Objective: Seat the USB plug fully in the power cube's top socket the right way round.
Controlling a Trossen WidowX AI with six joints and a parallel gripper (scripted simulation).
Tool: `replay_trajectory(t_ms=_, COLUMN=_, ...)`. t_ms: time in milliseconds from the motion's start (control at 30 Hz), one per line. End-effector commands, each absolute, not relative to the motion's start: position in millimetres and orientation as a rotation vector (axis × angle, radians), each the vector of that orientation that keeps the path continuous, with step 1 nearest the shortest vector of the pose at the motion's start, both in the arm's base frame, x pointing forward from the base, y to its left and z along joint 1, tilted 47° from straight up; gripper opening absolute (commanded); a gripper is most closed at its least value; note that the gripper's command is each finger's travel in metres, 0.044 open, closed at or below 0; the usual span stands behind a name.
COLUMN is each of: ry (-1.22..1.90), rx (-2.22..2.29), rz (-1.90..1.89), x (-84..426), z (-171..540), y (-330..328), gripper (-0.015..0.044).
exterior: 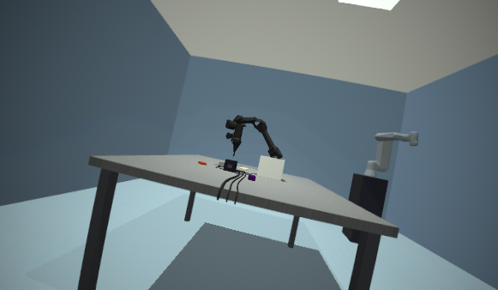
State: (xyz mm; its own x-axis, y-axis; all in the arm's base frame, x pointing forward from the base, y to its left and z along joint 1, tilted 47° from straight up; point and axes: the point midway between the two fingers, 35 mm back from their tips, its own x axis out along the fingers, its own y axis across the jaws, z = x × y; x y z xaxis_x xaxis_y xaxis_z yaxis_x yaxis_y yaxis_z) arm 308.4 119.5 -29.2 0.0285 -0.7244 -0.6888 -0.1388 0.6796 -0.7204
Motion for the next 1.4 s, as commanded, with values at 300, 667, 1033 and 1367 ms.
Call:
replay_trajectory(t_ms=300, ry=1.364, rx=-0.477, rz=-0.762, x=308.1, z=-29.3, y=119.5, gripper=0.0000)
replay_trajectory(t_ms=667, ry=1.229, rx=-0.250, rz=-0.941, x=308.1, z=-29.3, y=119.5, gripper=0.0000)
replay_trajectory(t_ms=1033, ry=1.078, rx=-0.022, rz=-1.104, x=308.1, z=-29.3, y=119.4, gripper=0.0000)
replay_trajectory(t_ms=1367, ry=0.926, rx=0.186, rz=-1.238, x=308.1, z=-29.3, y=119.4, gripper=0.0000)
